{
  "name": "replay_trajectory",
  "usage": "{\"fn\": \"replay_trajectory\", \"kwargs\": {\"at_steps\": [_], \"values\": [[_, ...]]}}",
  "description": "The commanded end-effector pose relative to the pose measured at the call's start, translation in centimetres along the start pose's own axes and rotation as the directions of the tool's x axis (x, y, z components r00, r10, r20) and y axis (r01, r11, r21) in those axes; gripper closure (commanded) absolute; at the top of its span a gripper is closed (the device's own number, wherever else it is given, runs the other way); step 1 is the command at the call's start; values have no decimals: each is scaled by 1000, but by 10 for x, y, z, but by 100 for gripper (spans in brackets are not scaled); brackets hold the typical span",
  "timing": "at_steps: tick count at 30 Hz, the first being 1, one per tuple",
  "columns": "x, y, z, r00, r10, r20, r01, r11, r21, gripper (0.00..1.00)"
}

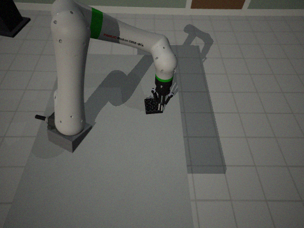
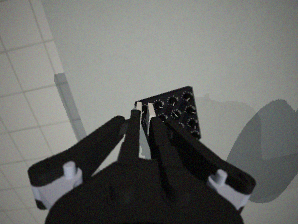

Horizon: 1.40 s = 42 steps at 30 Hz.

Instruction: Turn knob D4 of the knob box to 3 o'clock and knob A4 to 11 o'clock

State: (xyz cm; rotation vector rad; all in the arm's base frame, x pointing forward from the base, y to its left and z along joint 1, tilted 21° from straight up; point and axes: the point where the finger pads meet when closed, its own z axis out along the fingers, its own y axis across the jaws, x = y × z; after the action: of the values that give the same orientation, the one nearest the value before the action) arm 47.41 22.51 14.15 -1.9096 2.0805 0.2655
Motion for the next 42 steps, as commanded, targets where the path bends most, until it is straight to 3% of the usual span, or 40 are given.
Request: {"fn": "replay_trajectory", "kwargs": {"at_steps": [1, 25, 26, 42], "values": [[0, 0, 0, 998, -62, 4, 62, 998, -2, 95], [0, 0, 0, 996, -94, 4, 94, 996, -2, 95], [0, 0, 0, 996, -94, 4, 94, 996, -2, 88], [0, 0, 0, 996, -94, 4, 94, 996, -2, 88]]}}
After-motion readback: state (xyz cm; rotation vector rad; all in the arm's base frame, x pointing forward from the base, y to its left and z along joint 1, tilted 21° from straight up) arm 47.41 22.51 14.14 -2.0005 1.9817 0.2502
